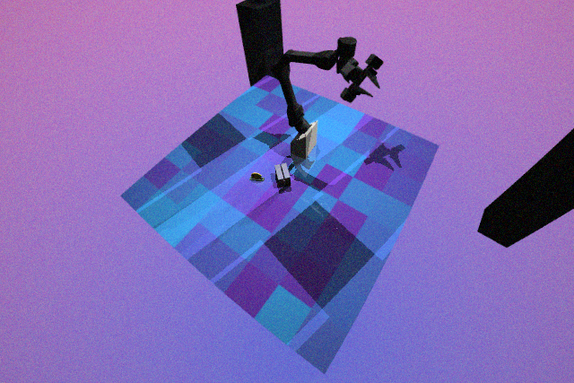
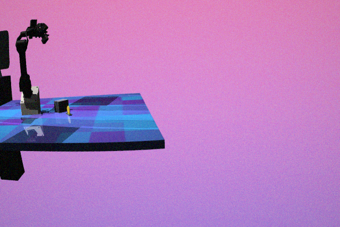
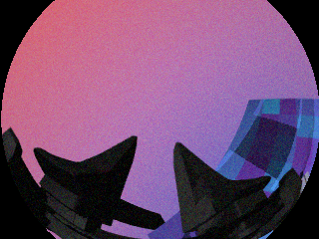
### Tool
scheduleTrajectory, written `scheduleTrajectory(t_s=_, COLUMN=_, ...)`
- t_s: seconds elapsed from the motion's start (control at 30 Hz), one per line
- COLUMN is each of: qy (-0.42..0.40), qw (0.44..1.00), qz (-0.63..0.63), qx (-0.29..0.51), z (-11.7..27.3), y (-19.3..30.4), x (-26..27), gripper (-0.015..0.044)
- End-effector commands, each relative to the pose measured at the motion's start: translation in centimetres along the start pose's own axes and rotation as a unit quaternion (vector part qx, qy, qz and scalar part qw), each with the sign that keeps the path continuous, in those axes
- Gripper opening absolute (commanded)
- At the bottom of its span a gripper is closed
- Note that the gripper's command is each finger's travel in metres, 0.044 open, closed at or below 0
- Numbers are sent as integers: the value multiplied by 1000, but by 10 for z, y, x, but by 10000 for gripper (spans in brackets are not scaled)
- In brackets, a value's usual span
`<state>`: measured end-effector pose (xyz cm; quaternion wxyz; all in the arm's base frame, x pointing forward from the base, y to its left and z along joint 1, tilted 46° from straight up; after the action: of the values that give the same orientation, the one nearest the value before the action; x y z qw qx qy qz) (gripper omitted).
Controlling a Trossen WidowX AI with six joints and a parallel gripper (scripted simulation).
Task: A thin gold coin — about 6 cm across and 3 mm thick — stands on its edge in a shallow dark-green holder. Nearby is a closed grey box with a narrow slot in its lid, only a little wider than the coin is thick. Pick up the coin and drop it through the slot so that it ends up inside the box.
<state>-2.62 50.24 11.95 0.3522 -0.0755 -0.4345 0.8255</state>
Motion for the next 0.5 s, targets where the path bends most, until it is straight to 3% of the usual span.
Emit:
scheduleTrajectory(t_s=0.0, qy=78, qw=991, qz=104, qx=17, z=-18, y=-27, x=-61, gripper=161)
scheduleTrajectory(t_s=0.47, qy=246, qw=865, qz=386, qx=206, z=-27, y=-75, x=-263, gripper=161)
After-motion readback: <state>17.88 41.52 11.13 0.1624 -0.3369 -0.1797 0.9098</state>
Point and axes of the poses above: the point midway between the two fingers, 35 mm back from their tips, its own z axis back along the fingers, its own x axis across the jaws, y = z × x, the point moved 4 cm from there along z, back along the fingers, and after that the axes turned 9 degrees about z, right-handed, at the moved point
